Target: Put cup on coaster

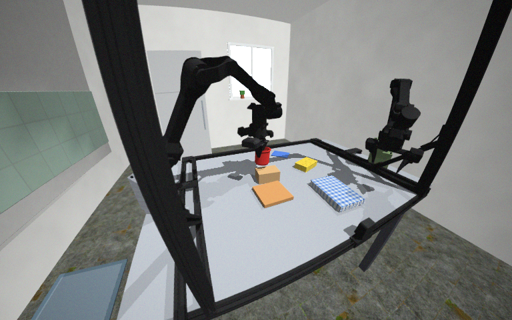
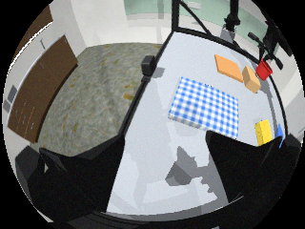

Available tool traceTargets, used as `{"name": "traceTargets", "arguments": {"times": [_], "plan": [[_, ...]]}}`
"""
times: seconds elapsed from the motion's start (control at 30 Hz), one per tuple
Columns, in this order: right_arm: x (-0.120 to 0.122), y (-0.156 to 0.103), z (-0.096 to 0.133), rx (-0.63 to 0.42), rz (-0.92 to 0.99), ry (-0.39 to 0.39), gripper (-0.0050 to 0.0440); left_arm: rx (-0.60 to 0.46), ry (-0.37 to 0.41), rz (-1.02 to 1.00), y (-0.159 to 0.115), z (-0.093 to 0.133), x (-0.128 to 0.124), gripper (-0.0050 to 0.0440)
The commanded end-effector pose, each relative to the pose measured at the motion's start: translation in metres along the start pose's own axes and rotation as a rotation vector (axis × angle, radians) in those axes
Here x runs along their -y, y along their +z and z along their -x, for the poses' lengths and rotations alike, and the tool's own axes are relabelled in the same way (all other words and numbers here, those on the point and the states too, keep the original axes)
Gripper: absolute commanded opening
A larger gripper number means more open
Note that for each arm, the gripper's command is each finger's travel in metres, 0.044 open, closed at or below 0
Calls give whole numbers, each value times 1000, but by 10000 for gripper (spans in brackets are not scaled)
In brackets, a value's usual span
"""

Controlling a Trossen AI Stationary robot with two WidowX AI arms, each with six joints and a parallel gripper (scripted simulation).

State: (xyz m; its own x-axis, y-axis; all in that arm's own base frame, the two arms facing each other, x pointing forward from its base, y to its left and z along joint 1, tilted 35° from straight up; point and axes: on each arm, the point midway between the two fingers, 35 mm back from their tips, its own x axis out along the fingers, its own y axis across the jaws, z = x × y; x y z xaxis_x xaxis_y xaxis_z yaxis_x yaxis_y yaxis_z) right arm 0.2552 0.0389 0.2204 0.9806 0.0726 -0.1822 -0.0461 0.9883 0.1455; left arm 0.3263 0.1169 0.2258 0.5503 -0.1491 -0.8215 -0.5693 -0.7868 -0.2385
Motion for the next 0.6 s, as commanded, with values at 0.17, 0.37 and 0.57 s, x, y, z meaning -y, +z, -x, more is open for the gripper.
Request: {"name": "traceTargets", "arguments": {"times": [0.17, 0.37, 0.57], "plan": [[1, -1, 0, -2, 3, -3, 400, 0, -9, -3, -13, 2, -16, 0], [1, -1, 0, -2, 3, -3, 400, 0, -9, -3, -21, 1, -26, 0], [1, -1, 0, -2, 3, -3, 400, 0, -9, -3, -27, 1, -33, 0]]}}
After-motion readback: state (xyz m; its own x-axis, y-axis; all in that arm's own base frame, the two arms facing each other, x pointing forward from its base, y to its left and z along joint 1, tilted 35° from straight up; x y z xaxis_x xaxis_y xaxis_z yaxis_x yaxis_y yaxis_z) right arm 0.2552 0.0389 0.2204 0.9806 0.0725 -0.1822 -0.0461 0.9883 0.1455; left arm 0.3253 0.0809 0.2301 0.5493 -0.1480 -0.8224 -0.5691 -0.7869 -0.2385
